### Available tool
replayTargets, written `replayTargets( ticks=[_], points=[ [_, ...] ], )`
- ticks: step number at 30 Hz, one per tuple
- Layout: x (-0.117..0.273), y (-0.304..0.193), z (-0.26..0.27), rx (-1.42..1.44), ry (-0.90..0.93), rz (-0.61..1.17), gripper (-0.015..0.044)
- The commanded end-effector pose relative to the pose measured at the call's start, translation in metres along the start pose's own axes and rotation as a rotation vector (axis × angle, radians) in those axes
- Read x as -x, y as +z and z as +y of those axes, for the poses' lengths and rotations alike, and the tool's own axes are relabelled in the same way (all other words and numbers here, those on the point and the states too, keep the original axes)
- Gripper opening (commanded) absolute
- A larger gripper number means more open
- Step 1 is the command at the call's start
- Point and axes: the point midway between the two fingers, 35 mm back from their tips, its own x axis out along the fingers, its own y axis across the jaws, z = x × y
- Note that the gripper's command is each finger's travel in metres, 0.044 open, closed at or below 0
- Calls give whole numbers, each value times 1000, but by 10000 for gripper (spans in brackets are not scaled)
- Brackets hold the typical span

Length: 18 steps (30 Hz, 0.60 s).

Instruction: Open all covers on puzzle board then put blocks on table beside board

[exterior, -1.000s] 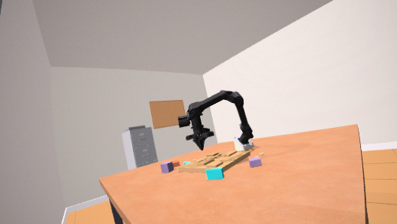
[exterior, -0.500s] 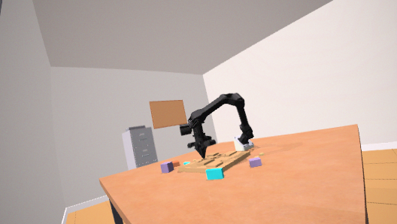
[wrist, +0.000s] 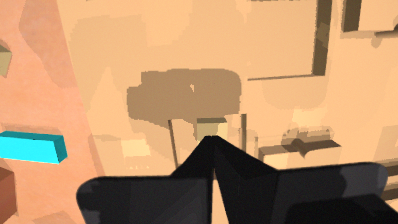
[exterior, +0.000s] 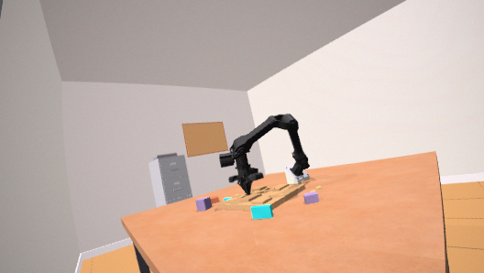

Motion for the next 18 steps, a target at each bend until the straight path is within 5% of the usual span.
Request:
replayTargets(
  ticks=[1, 18],
  points=[
    [-3, 2, 0, -11, -8, -2, 0],
    [-6, -8, 2, -11, -8, -1, 0]
  ],
)
